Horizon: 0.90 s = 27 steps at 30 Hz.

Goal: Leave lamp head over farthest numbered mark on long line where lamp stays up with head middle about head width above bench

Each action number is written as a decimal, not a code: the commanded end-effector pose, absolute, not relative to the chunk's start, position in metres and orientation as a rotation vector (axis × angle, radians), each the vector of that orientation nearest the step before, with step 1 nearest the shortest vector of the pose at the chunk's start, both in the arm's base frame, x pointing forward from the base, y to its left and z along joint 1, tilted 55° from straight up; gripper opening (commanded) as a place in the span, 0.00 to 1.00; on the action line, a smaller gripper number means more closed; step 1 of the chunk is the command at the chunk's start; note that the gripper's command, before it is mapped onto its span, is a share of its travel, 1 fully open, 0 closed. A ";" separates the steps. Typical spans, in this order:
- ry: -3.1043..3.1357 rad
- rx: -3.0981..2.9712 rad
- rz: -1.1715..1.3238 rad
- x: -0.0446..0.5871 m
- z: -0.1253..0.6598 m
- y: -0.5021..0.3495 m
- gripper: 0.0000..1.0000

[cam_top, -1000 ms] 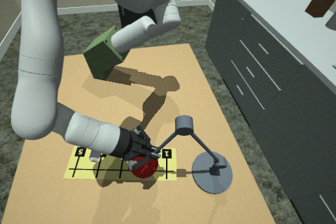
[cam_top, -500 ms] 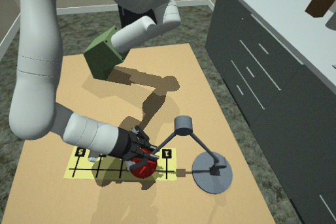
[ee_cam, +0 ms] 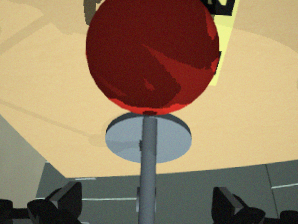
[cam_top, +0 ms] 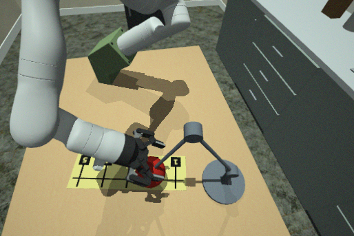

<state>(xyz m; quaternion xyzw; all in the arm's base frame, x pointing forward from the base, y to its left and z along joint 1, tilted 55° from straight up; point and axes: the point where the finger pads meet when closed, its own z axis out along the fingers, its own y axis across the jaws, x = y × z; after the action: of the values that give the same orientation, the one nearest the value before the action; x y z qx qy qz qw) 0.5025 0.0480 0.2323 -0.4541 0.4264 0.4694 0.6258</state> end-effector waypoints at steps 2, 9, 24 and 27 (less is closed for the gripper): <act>0.978 -1.042 1.075 0.503 0.233 0.047 1.00; 0.978 -1.042 1.075 0.503 0.233 0.047 1.00; 0.978 -1.042 1.075 0.503 0.233 0.047 1.00; 0.978 -1.042 1.075 0.503 0.233 0.047 1.00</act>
<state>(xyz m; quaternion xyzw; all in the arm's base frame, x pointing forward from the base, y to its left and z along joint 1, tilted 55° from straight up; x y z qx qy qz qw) 0.5025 0.0480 0.2323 -0.4541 0.4264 0.4694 0.6257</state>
